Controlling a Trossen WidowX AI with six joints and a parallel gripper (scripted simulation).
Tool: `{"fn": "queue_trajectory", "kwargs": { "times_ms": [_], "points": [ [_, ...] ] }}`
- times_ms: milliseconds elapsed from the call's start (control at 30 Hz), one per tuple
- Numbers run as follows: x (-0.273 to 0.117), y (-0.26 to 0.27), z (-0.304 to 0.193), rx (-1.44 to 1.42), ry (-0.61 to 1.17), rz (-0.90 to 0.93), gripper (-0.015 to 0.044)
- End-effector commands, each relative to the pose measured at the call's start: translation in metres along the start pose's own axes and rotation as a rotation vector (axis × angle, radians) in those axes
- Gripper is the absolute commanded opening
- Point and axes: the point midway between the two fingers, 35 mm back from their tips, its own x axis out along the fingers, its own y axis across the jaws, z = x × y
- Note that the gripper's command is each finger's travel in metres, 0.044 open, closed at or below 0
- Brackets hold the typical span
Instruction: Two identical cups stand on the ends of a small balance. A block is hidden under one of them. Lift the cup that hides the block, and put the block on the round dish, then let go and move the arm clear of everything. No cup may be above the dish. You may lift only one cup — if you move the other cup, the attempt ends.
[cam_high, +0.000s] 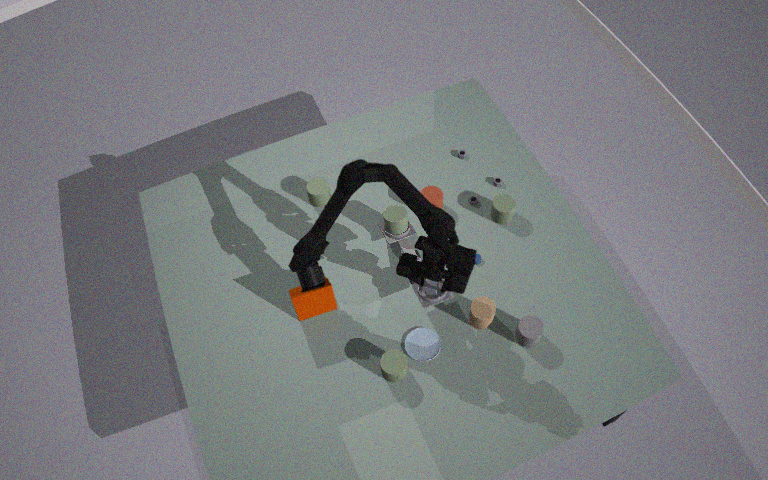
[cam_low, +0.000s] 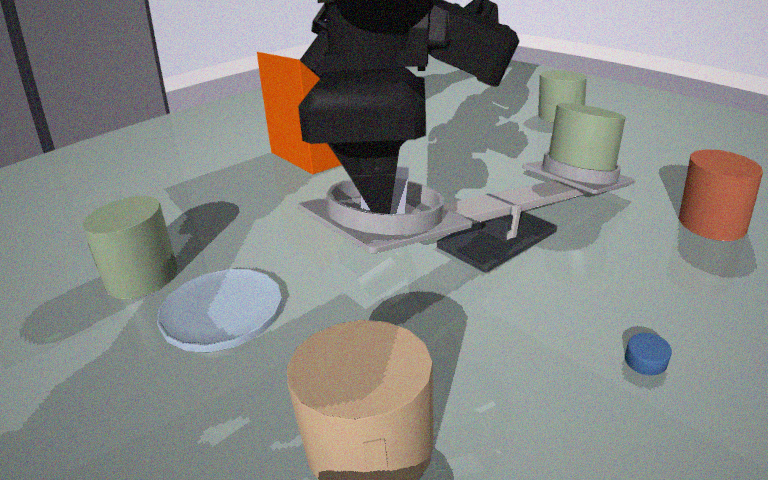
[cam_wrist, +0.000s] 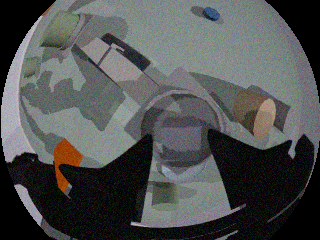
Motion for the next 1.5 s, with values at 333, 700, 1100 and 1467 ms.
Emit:
{"fn": "queue_trajectory", "kwargs": {
  "times_ms": [333, 700, 1100, 1467],
  "points": [
    [0.004, 0.000, 0.000, 0.005, -0.003, 0.000, 0.0102],
    [-0.041, -0.004, 0.000, 0.006, 0.000, -0.003, 0.0000],
    [-0.092, 0.000, -0.001, 0.006, 0.000, -0.001, 0.0000],
    [-0.051, -0.018, -0.063, 0.006, 0.003, -0.005, 0.0000]
  ]
}}
